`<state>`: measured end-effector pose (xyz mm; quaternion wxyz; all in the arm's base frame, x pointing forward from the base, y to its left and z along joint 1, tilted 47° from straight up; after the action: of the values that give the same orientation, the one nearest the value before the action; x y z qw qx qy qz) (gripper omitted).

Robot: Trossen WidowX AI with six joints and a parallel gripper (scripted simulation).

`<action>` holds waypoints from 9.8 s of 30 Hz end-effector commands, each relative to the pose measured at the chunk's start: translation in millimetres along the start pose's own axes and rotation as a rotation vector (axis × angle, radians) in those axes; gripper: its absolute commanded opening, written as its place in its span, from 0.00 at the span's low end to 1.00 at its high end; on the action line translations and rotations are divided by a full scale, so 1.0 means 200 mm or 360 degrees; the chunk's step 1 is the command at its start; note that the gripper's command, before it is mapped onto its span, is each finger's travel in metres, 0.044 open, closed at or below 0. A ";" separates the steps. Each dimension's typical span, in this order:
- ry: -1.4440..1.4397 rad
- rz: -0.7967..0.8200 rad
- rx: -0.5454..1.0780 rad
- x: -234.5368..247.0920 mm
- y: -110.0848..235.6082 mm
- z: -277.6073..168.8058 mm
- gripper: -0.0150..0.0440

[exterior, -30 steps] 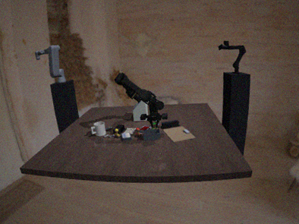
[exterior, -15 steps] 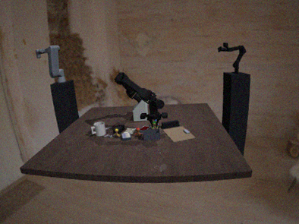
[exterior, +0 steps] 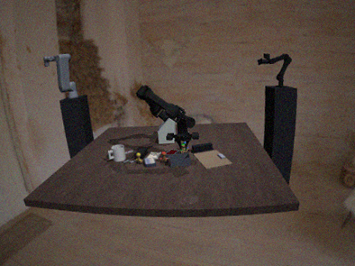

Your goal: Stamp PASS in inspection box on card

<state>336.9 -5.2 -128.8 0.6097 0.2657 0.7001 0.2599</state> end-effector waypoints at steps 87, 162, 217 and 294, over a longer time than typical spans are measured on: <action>-0.0002 0.0001 0.0003 -0.23 0.19 -0.29 0.25; -0.0001 0.0001 0.0003 -0.31 -0.03 -0.41 0.25; -0.0016 -0.0005 0.0005 -0.31 -0.11 -0.42 0.25; 0.0123 0.0006 0.0003 -0.36 0.19 -0.41 0.25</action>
<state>263.9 -28.1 -47.2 0.5955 0.2606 0.7129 0.2632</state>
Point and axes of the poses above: the point midway between the two fingers, 35 mm back from their tips, its own y axis back along the fingers, its own x axis across the jaws, z = x × y, the point moved 1 cm from there along y, back along the fingers, and after that the axes turned 14 degrees about y, right-handed, at the moved point
